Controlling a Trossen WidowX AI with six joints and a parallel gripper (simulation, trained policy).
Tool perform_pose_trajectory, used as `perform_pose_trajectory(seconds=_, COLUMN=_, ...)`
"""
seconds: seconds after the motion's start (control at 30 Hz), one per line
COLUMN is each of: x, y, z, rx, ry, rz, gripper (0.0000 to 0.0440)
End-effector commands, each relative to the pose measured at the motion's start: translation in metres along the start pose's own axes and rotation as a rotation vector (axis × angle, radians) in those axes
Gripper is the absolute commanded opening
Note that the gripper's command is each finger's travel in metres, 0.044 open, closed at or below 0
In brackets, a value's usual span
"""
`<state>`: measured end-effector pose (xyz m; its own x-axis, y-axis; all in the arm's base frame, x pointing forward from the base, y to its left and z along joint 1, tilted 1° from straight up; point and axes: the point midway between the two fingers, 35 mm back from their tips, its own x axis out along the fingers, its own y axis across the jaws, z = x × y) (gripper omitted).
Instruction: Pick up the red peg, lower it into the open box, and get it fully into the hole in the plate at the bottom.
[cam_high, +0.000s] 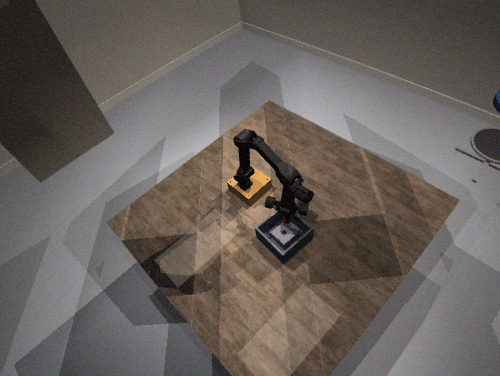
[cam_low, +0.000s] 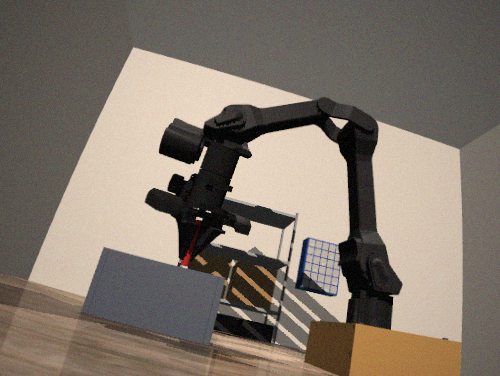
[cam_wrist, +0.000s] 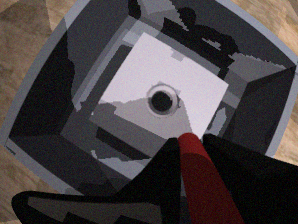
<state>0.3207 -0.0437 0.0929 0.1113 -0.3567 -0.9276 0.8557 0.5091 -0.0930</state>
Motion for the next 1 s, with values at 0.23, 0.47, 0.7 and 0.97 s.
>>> perform_pose_trajectory(seconds=0.23, x=0.036, y=0.008, z=0.022, rx=-0.071, ry=0.05, rz=0.044, gripper=0.0)
perform_pose_trajectory(seconds=0.47, x=0.058, y=0.008, z=0.015, rx=-0.141, ry=0.115, rz=0.056, gripper=0.007)
perform_pose_trajectory(seconds=0.7, x=0.07, y=0.011, z=0.023, rx=-0.19, ry=0.144, rz=0.07, gripper=0.0164)
perform_pose_trajectory(seconds=0.97, x=0.064, y=0.03, z=0.044, rx=-0.187, ry=0.166, rz=0.121, gripper=0.0367)
